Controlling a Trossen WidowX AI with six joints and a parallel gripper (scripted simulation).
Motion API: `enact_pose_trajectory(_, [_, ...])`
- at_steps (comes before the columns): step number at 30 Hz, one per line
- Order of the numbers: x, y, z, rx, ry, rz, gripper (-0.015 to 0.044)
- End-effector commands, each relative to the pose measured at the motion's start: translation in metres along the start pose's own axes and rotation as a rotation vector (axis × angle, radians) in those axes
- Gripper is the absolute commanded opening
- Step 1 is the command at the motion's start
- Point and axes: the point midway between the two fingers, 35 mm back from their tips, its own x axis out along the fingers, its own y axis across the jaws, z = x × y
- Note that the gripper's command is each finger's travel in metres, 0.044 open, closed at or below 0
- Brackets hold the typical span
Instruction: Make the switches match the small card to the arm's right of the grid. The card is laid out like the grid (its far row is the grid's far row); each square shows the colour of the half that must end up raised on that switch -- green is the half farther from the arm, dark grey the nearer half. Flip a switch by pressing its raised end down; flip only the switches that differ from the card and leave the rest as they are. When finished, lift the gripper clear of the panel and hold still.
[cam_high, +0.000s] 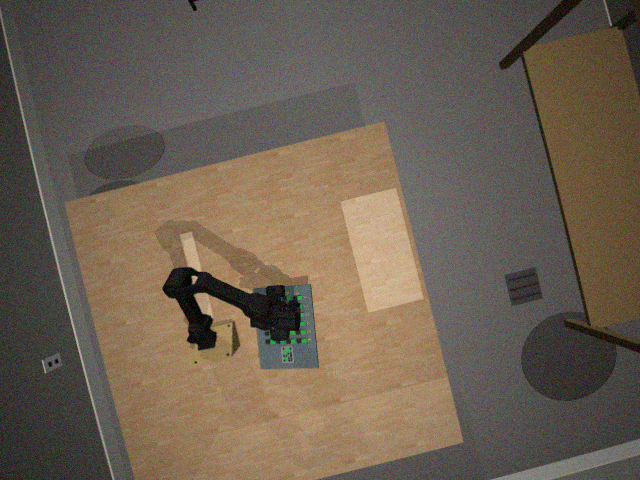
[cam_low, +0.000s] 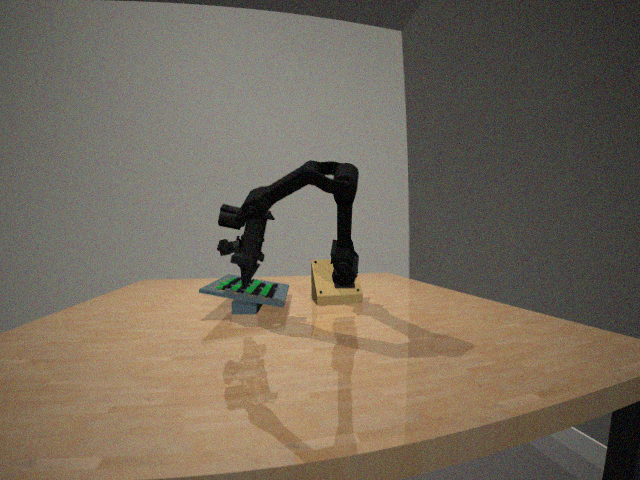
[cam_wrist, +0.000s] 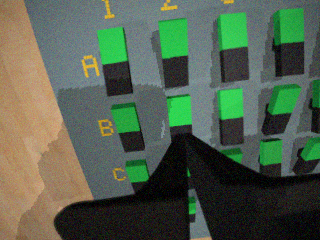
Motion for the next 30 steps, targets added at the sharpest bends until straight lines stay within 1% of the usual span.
enact_pose_trajectory(1, [0.001, 0.000, 0.001, 0.002, -0.003, 0.004, 0.0000])
enact_pose_trajectory(8, [-0.001, 0.000, 0.001, -0.001, 0.000, -0.001, 0.0000])
enact_pose_trajectory(10, [-0.017, -0.001, 0.003, 0.000, 0.006, -0.003, 0.0000])
enact_pose_trajectory(12, [-0.044, -0.001, 0.004, 0.002, 0.017, -0.003, 0.0000])
enact_pose_trajectory(14, [-0.061, -0.001, 0.003, 0.003, 0.024, 0.001, 0.0000])
enact_pose_trajectory(19, [-0.063, 0.001, 0.002, 0.003, 0.025, 0.002, 0.0000])
enact_pose_trajectory(21, [-0.064, 0.009, -0.011, 0.004, 0.025, 0.002, 0.0000])
enact_pose_trajectory(25, [-0.065, 0.029, -0.051, 0.006, 0.027, 0.003, 0.0000])
enact_pose_trajectory(30, [-0.064, 0.031, -0.058, 0.006, 0.028, 0.003, 0.0000])
